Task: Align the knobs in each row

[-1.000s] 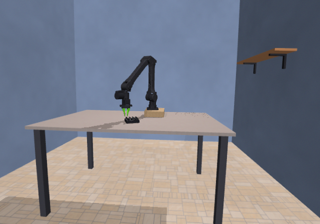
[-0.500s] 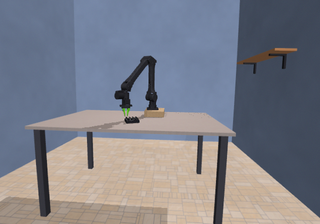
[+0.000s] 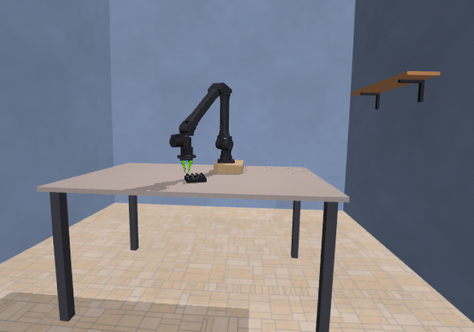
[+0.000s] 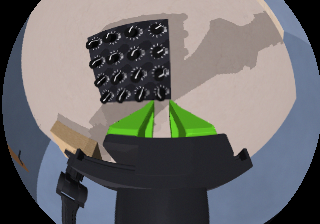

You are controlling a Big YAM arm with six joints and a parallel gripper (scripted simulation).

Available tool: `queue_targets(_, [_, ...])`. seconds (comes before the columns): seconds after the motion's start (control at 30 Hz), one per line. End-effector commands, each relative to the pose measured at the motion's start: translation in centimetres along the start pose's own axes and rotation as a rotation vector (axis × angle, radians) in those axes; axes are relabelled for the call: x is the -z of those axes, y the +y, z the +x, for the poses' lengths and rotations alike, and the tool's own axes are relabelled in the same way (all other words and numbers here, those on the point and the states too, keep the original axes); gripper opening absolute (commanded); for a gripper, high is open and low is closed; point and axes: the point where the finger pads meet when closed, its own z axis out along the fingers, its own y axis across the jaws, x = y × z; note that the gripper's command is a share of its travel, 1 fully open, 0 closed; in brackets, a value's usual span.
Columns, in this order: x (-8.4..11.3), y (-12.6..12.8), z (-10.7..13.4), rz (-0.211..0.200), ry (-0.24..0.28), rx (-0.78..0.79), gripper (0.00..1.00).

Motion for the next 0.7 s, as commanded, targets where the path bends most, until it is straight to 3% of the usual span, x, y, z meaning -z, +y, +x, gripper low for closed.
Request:
queue_targets(0.0, [1.90, -1.58, -1.21, 0.053, -0.046, 0.012, 0.19])
queue_targets(0.67, [2.24, -2.54, -1.84, 0.061, -0.052, 0.011, 0.19])
